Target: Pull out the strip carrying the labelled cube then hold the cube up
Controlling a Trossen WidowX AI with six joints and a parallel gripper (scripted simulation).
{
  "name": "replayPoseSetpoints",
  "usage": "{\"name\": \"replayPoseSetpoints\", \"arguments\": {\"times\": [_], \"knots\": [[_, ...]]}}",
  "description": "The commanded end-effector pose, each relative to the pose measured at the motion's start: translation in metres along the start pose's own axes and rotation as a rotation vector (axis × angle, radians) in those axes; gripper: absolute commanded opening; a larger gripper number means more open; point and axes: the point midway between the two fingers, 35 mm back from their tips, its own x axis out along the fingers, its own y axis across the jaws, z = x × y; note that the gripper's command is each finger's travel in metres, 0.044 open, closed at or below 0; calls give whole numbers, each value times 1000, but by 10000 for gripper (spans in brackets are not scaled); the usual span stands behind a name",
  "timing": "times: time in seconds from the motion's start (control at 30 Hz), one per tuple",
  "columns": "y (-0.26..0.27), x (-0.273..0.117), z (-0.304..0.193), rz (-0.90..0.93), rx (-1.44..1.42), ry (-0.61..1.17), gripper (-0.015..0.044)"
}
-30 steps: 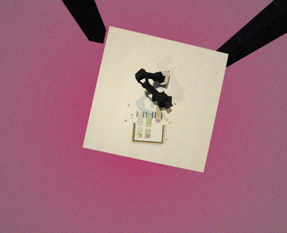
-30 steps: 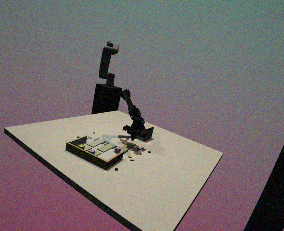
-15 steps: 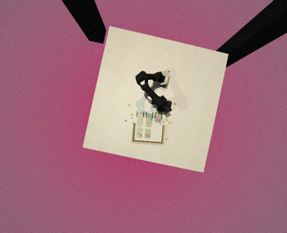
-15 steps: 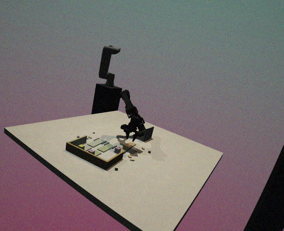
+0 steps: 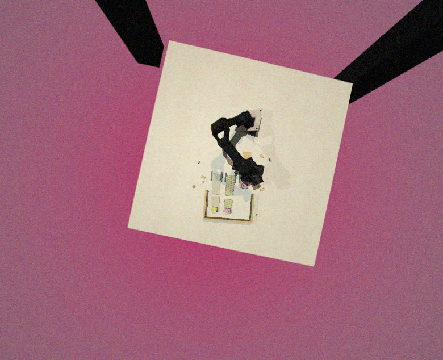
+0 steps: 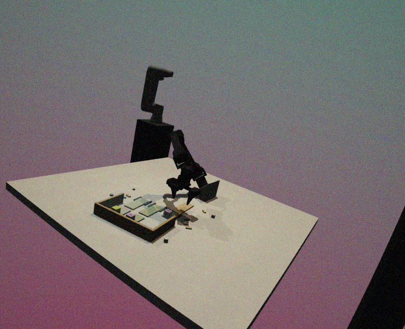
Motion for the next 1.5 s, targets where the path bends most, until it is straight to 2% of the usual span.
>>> {"name": "replayPoseSetpoints", "arguments": {"times": [0.0, 0.93, 1.17, 1.47], "knots": [[2, -2, 15, -2, -3, -4, 440], [13, -16, 113, -1, 1, -8, 440], [13, -7, 114, -1, 1, -9, 256], [13, 7, 115, -1, 1, -9, 250]]}}
